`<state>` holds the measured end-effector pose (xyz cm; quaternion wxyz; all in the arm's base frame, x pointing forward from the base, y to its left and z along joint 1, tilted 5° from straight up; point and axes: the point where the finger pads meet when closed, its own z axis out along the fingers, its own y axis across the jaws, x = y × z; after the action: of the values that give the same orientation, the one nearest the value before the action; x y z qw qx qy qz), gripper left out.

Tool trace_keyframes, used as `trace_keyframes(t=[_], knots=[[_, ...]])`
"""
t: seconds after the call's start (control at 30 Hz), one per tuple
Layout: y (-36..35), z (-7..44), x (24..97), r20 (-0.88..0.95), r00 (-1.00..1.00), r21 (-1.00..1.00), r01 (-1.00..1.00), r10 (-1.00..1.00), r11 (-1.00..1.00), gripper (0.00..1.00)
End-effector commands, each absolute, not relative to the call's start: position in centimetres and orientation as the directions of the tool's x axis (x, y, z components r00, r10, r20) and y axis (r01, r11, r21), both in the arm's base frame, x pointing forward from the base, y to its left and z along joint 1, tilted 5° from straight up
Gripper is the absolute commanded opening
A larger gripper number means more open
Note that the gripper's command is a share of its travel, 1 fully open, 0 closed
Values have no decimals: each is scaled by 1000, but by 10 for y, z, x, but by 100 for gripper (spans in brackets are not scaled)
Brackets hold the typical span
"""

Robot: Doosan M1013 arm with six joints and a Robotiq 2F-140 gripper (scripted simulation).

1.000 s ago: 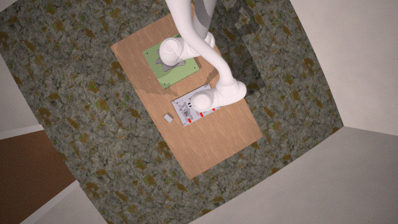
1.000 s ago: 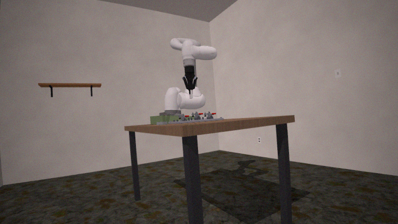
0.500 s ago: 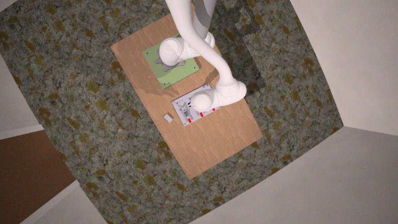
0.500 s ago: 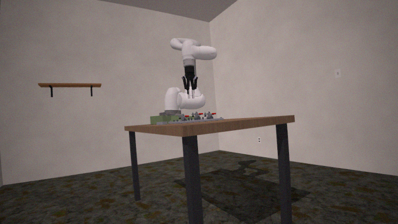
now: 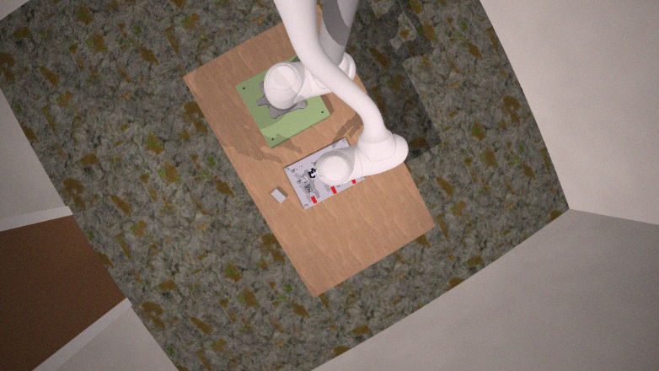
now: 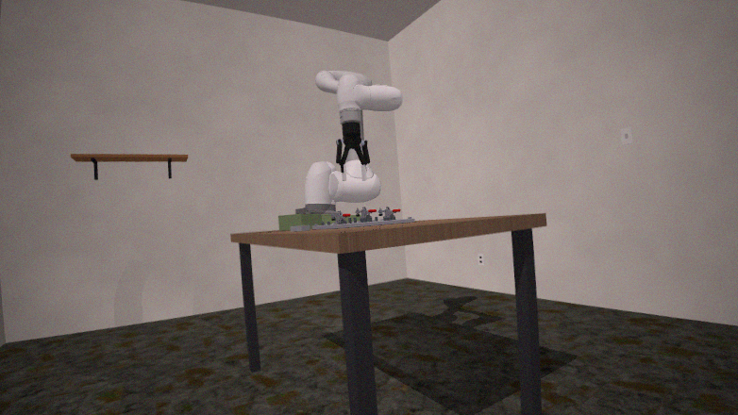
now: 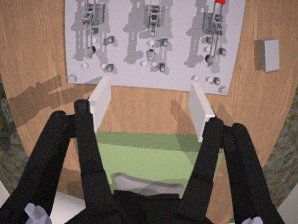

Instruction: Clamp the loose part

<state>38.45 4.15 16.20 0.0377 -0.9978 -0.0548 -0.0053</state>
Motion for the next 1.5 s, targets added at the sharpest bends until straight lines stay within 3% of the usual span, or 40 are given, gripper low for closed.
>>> trace_keyframes(t=[0.0, 0.47, 0.5, 1.47], knots=[[40, 162, 384, 17, 995, -76, 101, 100, -992, 62], [40, 162, 384, 17, 995, -76, 101, 100, -992, 62], [40, 162, 384, 17, 995, -76, 101, 100, -992, 35], [40, 162, 384, 17, 995, -76, 101, 100, -992, 35]])
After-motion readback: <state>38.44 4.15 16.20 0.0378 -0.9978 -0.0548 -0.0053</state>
